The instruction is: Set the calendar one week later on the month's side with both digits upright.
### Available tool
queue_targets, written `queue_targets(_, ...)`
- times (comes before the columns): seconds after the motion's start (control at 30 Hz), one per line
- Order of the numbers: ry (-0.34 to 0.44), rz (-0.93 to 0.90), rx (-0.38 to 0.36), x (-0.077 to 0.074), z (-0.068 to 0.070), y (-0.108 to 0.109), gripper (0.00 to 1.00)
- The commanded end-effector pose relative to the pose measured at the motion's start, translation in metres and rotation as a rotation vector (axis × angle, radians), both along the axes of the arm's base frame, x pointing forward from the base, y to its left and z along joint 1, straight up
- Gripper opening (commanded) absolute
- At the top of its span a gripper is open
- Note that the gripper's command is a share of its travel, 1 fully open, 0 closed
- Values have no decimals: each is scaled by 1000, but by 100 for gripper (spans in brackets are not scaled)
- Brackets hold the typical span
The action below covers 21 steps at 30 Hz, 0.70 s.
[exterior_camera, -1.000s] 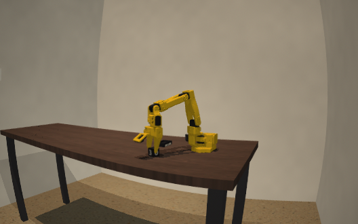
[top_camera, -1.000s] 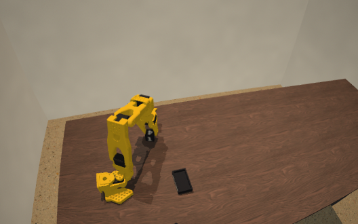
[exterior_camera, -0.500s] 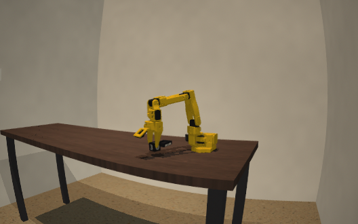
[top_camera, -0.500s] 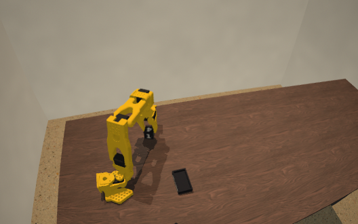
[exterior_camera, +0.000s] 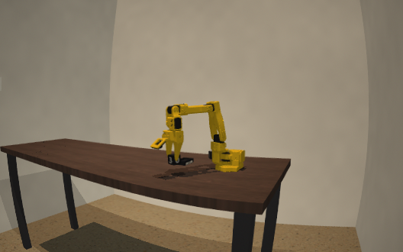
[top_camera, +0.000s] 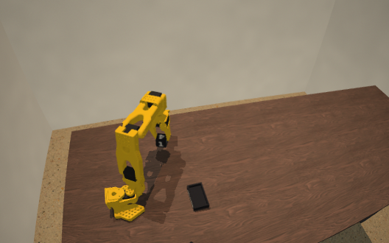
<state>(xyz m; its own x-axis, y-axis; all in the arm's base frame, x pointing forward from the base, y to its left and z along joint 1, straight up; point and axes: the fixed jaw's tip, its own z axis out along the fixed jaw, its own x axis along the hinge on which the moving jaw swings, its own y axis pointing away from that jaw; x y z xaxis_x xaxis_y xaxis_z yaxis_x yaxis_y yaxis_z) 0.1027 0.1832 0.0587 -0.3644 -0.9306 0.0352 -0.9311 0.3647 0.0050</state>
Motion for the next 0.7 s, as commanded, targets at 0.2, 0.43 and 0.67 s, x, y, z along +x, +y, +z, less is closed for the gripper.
queue_targets(0.2,-42,-29,71,7,15,5,0)
queue_targets(0.43,-44,-85,69,17,15,-2,0)
queue_targets(0.67,-49,-231,66,39,14,-21,0)
